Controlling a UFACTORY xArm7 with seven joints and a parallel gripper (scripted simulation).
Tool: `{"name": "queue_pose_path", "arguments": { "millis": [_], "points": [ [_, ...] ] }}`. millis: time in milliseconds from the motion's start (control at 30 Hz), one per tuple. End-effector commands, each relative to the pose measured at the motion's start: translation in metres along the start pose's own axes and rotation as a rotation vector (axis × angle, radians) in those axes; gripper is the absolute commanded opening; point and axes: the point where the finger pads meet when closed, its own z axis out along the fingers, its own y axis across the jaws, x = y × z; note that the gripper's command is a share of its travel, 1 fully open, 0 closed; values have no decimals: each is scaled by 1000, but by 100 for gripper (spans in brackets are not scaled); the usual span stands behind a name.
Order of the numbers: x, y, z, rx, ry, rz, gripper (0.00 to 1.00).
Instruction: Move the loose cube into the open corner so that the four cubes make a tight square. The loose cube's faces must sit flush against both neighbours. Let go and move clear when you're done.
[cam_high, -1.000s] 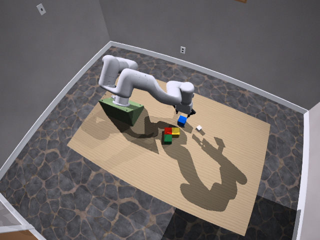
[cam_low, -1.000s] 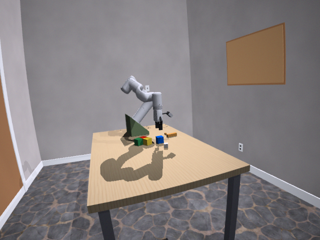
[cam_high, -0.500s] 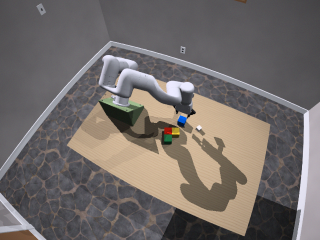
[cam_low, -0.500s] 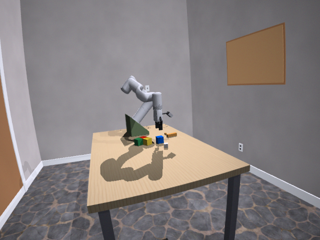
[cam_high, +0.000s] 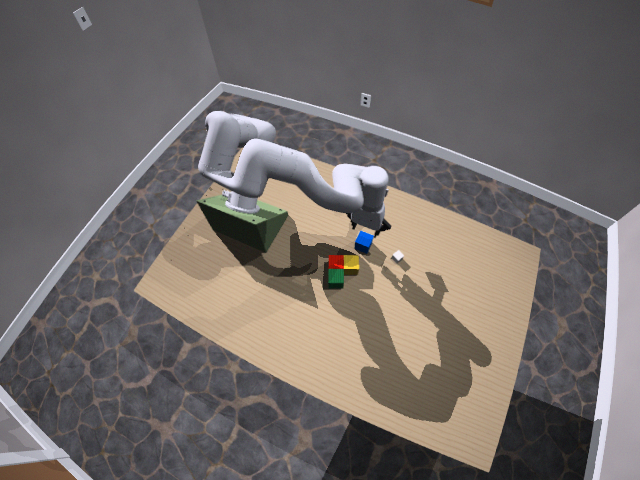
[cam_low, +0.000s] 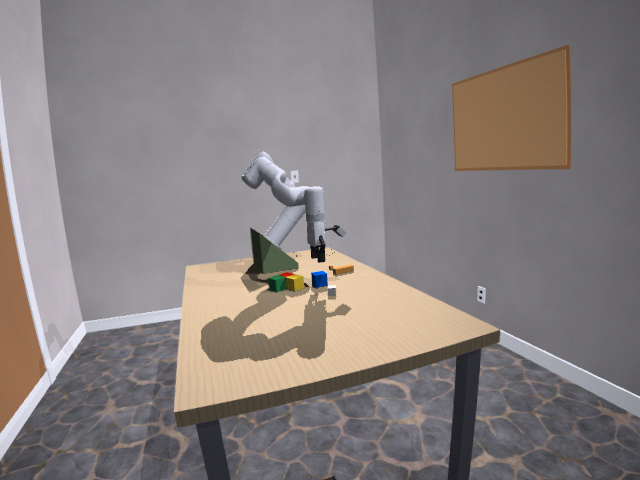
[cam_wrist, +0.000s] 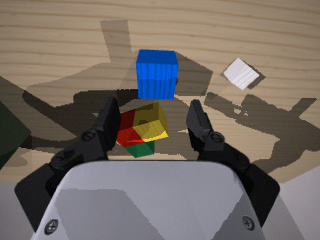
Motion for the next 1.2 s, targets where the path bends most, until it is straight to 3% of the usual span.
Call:
{"name": "queue_pose_path", "arguments": {
  "millis": [0,1167],
  "points": [
    [0,1,3,-4,-1,0,84],
    [-1,3,37,-4,-1,0,84]
  ]
}}
